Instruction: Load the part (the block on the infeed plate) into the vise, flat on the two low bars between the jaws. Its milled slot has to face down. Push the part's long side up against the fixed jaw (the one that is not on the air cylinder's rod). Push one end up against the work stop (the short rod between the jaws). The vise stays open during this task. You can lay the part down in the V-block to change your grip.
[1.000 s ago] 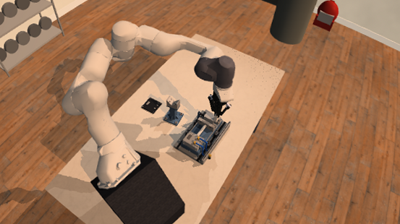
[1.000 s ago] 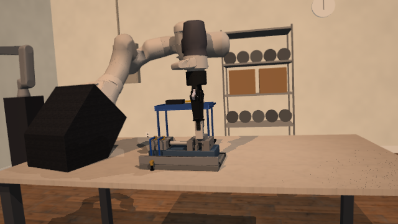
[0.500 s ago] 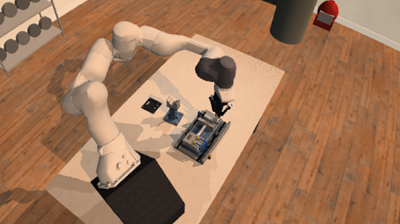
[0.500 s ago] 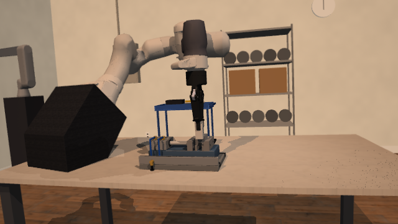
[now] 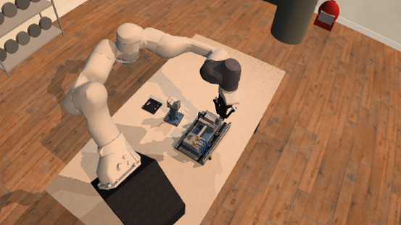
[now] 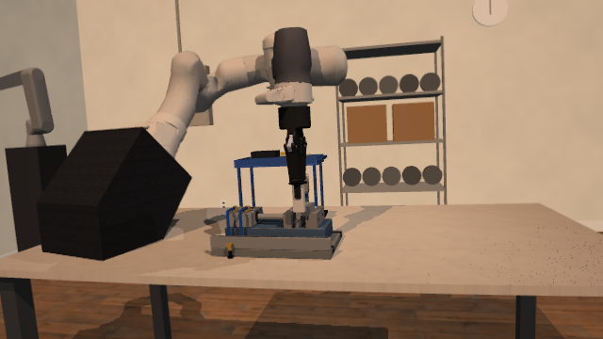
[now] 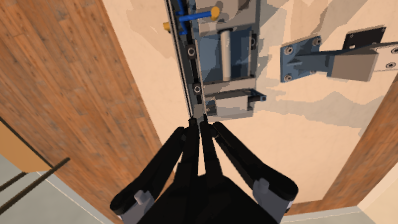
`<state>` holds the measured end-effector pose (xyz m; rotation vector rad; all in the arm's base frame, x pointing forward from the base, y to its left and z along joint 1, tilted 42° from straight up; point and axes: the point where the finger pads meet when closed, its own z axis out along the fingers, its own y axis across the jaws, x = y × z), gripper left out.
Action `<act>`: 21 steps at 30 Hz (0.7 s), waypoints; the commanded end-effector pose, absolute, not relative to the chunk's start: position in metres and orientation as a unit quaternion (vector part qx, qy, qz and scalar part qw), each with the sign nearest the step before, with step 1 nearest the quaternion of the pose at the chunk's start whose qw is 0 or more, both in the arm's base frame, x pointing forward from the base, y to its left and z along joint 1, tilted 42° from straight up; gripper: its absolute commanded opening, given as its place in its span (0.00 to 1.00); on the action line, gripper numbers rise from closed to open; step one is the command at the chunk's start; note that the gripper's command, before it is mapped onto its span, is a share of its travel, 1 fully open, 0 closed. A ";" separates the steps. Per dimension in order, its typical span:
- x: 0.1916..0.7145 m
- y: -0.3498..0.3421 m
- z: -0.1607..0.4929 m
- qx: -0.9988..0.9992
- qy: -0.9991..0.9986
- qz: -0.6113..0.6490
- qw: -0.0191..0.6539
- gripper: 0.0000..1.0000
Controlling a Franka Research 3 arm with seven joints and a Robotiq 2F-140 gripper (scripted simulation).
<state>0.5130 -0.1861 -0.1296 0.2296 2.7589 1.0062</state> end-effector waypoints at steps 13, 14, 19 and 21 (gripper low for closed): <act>0.513 -0.187 -0.129 0.074 0.931 0.343 0.099 0.00; 0.513 -0.188 -0.129 0.074 0.931 0.343 0.099 0.00; 0.512 -0.191 -0.125 0.074 0.931 0.343 0.099 0.00; 0.512 -0.192 -0.124 0.074 0.931 0.343 0.099 0.00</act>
